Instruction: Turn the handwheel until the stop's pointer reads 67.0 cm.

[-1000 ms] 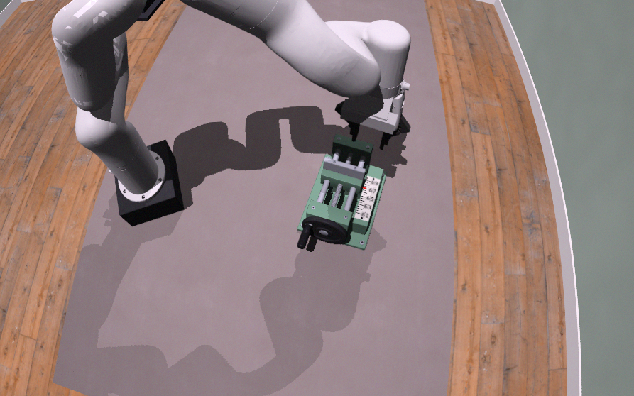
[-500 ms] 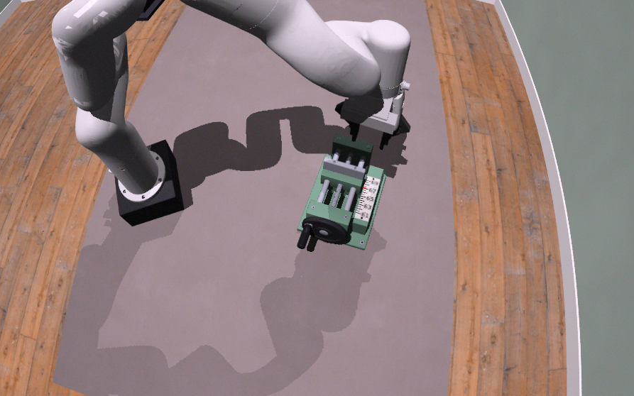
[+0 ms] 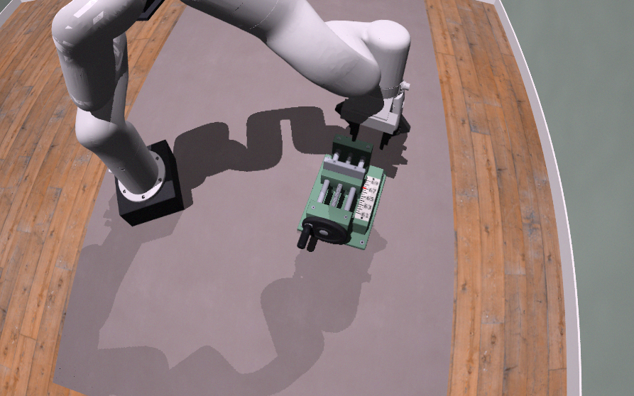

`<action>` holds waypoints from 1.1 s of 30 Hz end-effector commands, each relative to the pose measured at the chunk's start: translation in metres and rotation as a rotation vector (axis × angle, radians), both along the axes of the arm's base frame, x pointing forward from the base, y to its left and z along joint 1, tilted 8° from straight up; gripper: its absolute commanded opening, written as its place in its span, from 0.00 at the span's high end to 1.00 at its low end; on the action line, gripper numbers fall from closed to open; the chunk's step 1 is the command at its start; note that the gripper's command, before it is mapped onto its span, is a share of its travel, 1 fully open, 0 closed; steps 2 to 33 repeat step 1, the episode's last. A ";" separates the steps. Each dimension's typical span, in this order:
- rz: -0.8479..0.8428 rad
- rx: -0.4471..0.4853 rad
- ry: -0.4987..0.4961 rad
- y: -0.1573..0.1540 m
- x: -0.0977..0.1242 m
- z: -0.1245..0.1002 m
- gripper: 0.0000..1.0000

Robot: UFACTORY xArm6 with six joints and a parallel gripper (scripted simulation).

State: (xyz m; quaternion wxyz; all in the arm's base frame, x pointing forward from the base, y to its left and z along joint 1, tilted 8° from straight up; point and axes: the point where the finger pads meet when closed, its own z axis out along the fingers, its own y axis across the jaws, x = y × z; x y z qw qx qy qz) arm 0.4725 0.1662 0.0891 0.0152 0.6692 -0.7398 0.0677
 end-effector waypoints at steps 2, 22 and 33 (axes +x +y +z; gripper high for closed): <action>0.000 0.002 -0.004 0.001 0.001 0.002 0.43; 0.000 0.002 -0.004 0.001 0.001 0.002 0.43; 0.000 0.002 -0.004 0.001 0.001 0.002 0.43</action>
